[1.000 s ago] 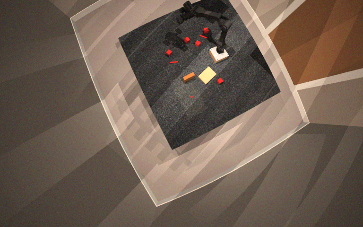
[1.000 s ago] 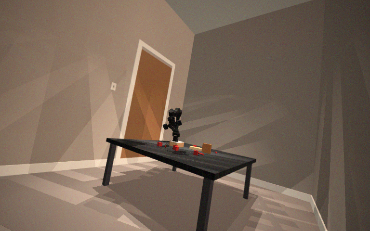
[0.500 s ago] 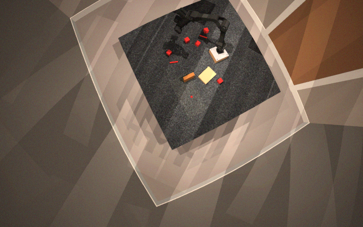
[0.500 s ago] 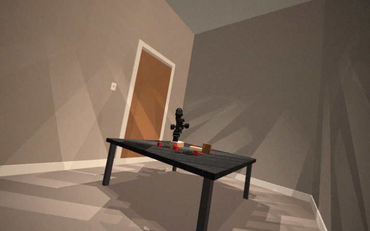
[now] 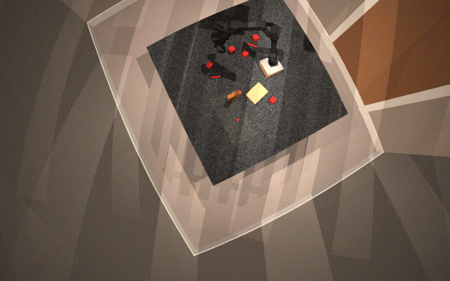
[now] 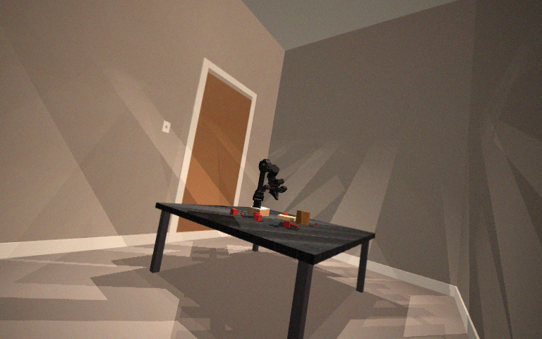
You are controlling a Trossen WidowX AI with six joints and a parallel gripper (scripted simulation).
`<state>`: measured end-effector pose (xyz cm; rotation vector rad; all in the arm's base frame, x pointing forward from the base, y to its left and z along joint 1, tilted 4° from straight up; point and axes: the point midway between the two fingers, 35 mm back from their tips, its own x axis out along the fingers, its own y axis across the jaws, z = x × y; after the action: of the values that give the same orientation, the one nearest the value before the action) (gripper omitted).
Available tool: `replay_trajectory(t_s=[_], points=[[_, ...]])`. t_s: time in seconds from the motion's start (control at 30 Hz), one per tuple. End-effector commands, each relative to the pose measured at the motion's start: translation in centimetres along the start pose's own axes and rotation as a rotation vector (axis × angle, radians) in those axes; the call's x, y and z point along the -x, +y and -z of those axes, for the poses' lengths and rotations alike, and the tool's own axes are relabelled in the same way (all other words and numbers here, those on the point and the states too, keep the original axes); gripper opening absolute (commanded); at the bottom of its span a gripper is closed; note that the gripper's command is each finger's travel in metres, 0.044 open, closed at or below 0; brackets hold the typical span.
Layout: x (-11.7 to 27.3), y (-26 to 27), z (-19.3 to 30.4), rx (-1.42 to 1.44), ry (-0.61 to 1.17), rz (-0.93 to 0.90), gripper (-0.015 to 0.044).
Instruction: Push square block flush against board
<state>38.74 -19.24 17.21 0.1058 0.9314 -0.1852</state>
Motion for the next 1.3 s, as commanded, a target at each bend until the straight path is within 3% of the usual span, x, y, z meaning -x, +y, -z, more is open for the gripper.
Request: replay_trajectory(t_s=[0.0,1.27], points=[[-0.9,2.0,0.1,0.102,0.043,-0.022,0.0],[-2.6,21.2,3.3,1.159,0.298,-0.29,0.0]])
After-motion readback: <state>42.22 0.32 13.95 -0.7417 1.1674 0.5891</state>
